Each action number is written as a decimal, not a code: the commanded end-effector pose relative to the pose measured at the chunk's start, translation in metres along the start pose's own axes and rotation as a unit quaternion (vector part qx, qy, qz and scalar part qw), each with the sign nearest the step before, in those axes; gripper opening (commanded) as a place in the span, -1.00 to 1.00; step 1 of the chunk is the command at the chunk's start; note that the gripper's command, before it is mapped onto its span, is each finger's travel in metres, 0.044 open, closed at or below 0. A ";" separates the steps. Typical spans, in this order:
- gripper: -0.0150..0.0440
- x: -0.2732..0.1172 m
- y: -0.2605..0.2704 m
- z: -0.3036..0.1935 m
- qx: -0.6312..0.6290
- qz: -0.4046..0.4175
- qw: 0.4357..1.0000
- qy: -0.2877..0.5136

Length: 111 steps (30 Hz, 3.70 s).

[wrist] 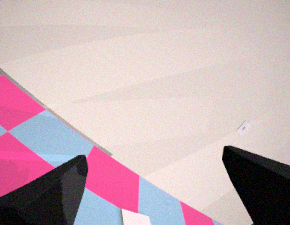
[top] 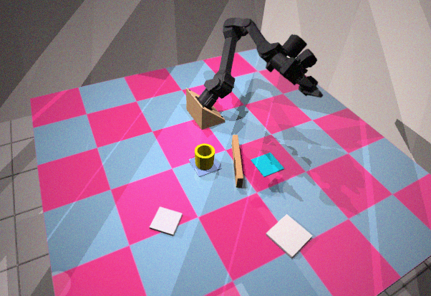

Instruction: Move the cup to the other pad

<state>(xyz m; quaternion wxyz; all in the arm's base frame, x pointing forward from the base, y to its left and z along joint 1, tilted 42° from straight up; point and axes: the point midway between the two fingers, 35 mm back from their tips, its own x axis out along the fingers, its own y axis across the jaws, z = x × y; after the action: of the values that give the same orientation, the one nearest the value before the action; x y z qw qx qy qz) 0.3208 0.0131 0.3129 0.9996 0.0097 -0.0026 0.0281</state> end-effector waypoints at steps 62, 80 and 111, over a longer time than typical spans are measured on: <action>0.07 -0.117 -0.093 -0.357 -0.112 0.534 0.703 0.456; 0.07 -0.117 -0.074 -0.378 -0.111 0.535 0.703 0.456; -0.33 -0.117 -0.071 -0.382 -0.116 0.535 0.702 0.456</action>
<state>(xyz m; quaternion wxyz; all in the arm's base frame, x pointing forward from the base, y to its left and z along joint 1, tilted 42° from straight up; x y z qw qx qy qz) 0.2098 -0.0565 -0.0716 0.6888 -0.1233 0.4454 0.5586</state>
